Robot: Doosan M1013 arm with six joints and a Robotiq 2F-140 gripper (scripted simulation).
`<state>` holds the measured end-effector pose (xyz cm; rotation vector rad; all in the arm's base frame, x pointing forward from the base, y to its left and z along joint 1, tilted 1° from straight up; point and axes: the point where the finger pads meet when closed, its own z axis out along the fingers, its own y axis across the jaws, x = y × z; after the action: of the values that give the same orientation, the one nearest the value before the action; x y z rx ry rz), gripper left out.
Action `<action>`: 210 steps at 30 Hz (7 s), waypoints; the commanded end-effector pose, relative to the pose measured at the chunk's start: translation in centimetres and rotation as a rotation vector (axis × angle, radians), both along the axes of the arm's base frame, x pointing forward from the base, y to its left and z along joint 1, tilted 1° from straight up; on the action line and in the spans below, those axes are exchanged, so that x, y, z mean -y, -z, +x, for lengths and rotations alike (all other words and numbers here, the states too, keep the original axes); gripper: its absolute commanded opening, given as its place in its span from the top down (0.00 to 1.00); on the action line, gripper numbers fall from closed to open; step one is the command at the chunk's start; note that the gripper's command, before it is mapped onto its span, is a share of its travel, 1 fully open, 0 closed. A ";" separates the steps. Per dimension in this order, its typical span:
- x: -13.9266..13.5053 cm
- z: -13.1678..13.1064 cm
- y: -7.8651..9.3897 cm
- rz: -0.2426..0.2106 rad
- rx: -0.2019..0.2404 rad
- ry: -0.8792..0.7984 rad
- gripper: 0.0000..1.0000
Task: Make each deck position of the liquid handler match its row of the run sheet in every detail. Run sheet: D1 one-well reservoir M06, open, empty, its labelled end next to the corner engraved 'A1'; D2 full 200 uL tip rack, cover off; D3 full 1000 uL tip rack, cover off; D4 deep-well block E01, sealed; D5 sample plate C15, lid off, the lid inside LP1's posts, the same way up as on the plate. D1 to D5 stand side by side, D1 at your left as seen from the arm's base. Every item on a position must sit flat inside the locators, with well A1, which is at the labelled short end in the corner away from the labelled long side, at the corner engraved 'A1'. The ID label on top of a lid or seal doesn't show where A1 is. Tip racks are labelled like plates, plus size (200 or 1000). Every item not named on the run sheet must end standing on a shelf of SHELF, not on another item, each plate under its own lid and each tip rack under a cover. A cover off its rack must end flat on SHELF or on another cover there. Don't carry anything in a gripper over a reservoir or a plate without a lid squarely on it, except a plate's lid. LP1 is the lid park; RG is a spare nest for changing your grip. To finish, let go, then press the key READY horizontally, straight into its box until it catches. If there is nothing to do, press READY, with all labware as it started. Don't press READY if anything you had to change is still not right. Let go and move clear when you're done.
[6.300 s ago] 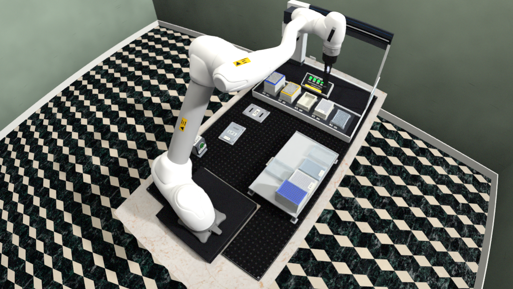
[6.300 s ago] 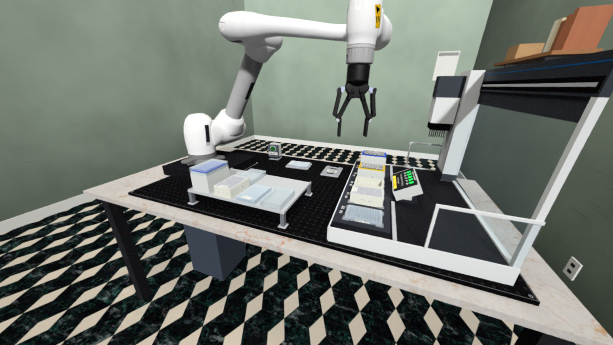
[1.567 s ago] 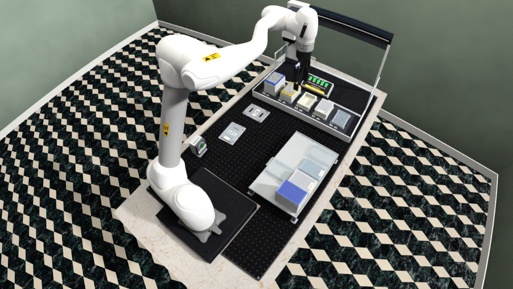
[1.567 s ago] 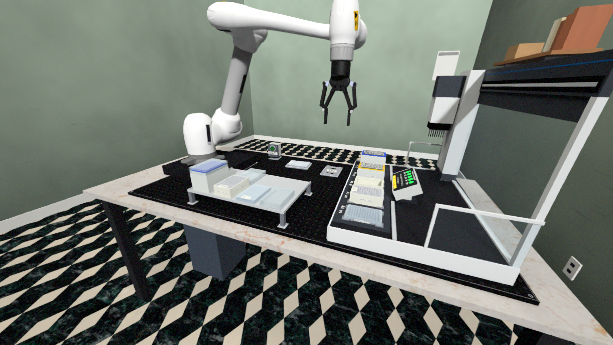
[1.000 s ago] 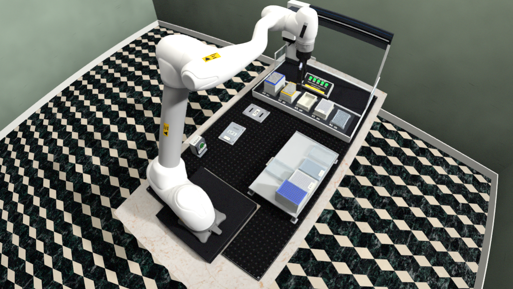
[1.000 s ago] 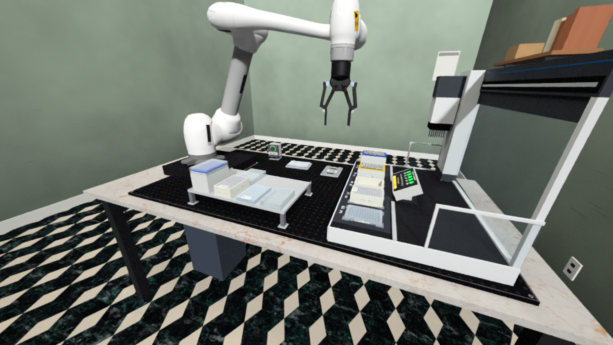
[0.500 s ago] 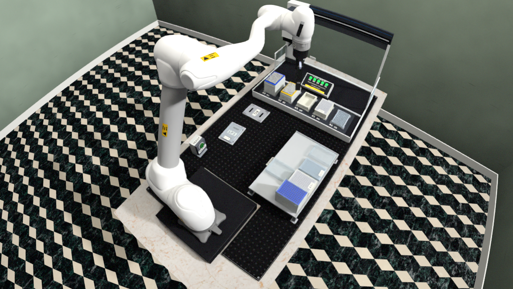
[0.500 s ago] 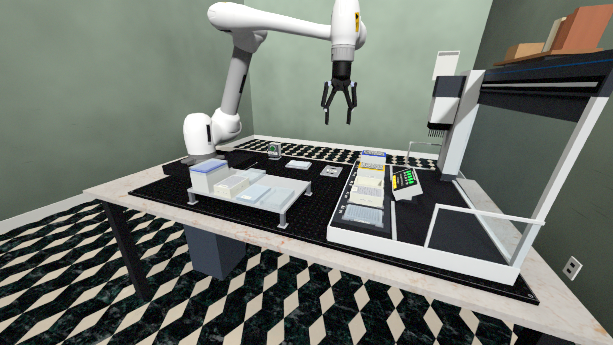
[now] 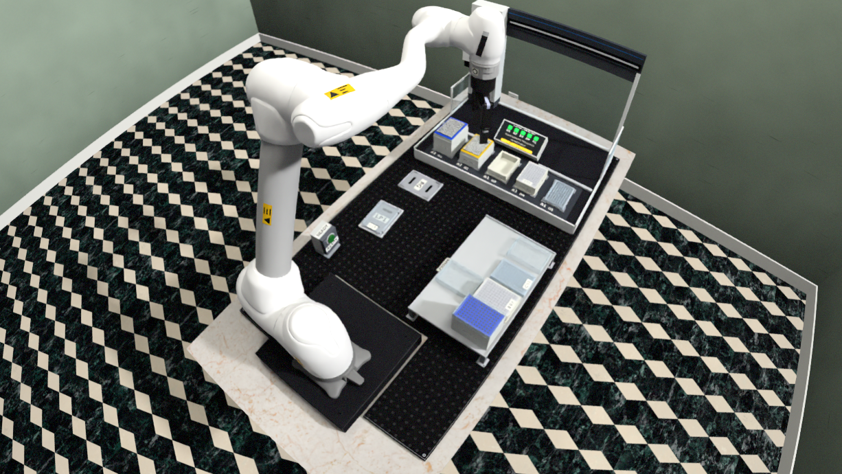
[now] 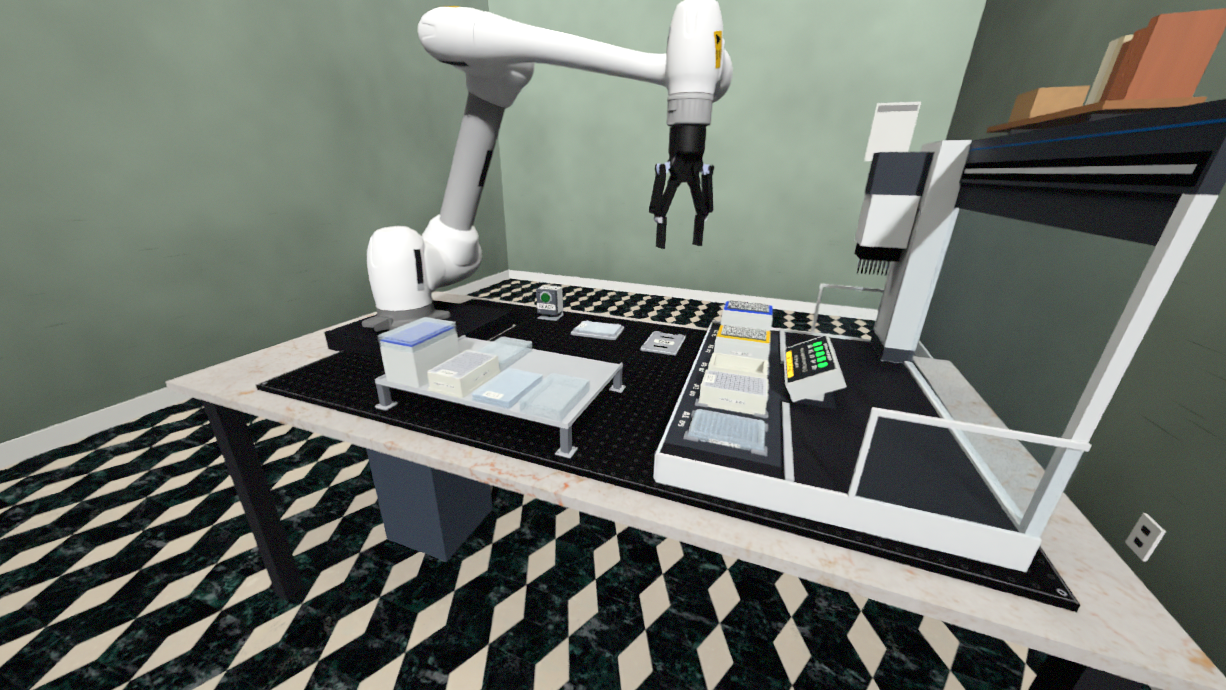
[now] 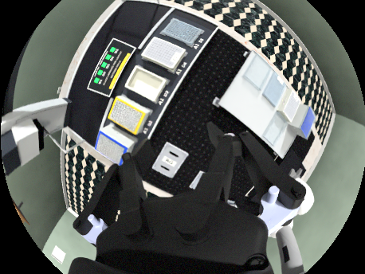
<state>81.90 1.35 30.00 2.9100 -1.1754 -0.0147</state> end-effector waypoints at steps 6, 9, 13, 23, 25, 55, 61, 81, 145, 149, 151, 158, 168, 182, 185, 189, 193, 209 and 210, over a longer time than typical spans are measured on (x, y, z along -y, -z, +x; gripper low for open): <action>0.0 0.0 -0.1 0.002 0.002 -0.132 0.34; 0.0 0.0 -0.1 0.003 0.002 -0.192 0.34; 0.0 0.0 -0.1 0.003 0.002 -0.272 0.34; 0.0 0.0 -0.1 0.005 0.002 -0.432 0.34; -1.0 0.0 -0.1 0.005 0.002 -0.472 0.34; -5.3 0.1 -0.1 0.010 0.002 -0.992 0.34; -5.3 0.1 -0.1 0.011 0.003 -1.112 0.34; -10.6 0.1 -0.1 0.014 0.003 -1.458 0.34; -15.9 0.2 -0.1 0.024 0.004 -2.578 0.34; -15.9 0.2 -0.1 0.025 0.004 -2.658 0.34; -15.9 0.2 -0.1 0.025 0.004 -2.698 0.34; -17.4 0.2 -0.1 0.026 0.004 -2.782 0.34; -21.3 0.2 -0.1 0.028 0.004 -2.982 0.34; -21.3 0.2 -0.1 0.029 0.004 -3.222 0.34; -21.3 0.2 -0.1 0.030 0.004 -3.282 0.34; -21.3 0.2 -0.1 0.031 0.004 -3.362 0.34; -21.3 0.2 -0.1 0.031 0.004 -3.402 0.34; -21.2 5.2 -0.1 0.033 0.004 -3.681 0.34; -21.2 5.7 -0.1 0.033 0.004 -3.701 0.34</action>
<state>86.67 22.53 29.98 -0.3836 -3.1107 0.0003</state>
